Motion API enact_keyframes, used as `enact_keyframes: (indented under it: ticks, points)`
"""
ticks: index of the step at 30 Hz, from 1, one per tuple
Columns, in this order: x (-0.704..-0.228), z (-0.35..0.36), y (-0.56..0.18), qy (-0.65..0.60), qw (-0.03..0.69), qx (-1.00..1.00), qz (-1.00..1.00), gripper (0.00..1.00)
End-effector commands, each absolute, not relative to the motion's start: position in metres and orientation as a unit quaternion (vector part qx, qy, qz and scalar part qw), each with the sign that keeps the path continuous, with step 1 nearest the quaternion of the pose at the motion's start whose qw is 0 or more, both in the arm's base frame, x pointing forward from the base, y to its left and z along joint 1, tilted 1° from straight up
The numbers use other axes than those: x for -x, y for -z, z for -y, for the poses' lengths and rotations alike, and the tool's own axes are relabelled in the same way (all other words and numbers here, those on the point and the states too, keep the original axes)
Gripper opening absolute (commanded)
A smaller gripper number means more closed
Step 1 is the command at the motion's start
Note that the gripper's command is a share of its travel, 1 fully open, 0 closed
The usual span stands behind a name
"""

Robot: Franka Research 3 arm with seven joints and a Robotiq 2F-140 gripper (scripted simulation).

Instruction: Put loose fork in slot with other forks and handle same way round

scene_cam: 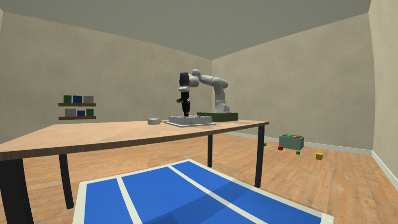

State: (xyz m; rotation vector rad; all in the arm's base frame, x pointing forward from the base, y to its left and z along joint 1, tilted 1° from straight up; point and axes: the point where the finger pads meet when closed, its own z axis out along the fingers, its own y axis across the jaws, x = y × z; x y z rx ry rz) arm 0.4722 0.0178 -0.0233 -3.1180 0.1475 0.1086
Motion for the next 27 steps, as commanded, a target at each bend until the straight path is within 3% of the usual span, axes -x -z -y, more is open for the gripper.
enact_keyframes:
  ticks: [1, 27]
  points:
    - [-0.474, -0.018, 0.023, -0.033, 0.01, 0.998, -0.05, 0.22]
    - [-0.473, -0.017, -0.039, -0.033, 0.01, 0.998, -0.05, 0.22]
